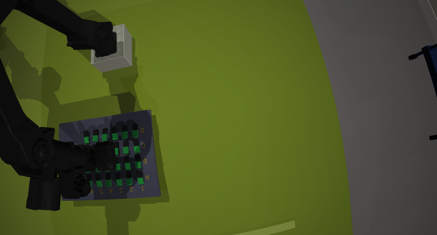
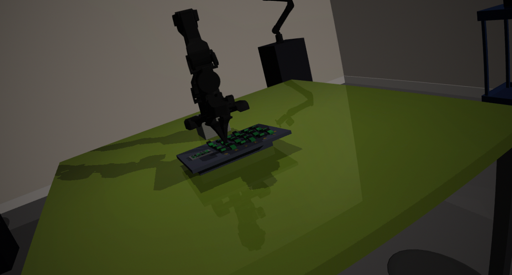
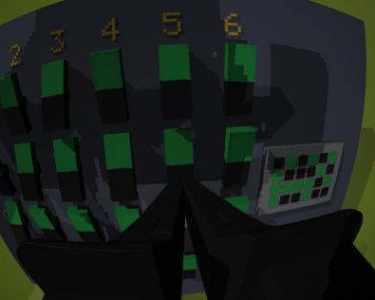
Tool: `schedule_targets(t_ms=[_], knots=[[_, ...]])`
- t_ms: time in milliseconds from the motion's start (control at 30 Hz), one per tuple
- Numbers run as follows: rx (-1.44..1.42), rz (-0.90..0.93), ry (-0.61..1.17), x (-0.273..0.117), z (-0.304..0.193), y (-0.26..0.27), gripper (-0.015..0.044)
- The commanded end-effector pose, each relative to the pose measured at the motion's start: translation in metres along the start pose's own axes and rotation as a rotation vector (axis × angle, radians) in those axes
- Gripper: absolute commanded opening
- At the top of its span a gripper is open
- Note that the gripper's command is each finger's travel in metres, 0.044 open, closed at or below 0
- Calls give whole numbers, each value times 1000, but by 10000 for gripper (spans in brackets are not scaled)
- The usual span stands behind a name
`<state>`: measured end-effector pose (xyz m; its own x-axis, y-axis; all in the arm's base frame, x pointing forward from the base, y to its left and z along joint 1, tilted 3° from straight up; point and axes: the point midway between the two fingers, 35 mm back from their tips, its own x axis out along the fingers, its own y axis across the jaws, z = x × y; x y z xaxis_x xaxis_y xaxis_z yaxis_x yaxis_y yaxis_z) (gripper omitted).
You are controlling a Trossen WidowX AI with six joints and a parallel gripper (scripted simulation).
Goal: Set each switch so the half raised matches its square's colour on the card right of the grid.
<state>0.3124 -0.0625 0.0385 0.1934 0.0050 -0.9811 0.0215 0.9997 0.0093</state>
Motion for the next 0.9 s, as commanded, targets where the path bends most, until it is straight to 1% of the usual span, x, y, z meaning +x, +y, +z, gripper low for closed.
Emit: schedule_targets(t_ms=[0, 500, 567, 667, 700, 867], knots=[[1, 2, -2, 1, 0, 0, 0], [2, 2, -2, 3, 0, 0, 0], [0, 0, 2, -8, 2, 0, 0], [1, 2, 20, -51, 4, 0, 0], [1, 2, 23, -60, 3, 0, 0], [1, 2, 24, -62, 3, 0, 0]])
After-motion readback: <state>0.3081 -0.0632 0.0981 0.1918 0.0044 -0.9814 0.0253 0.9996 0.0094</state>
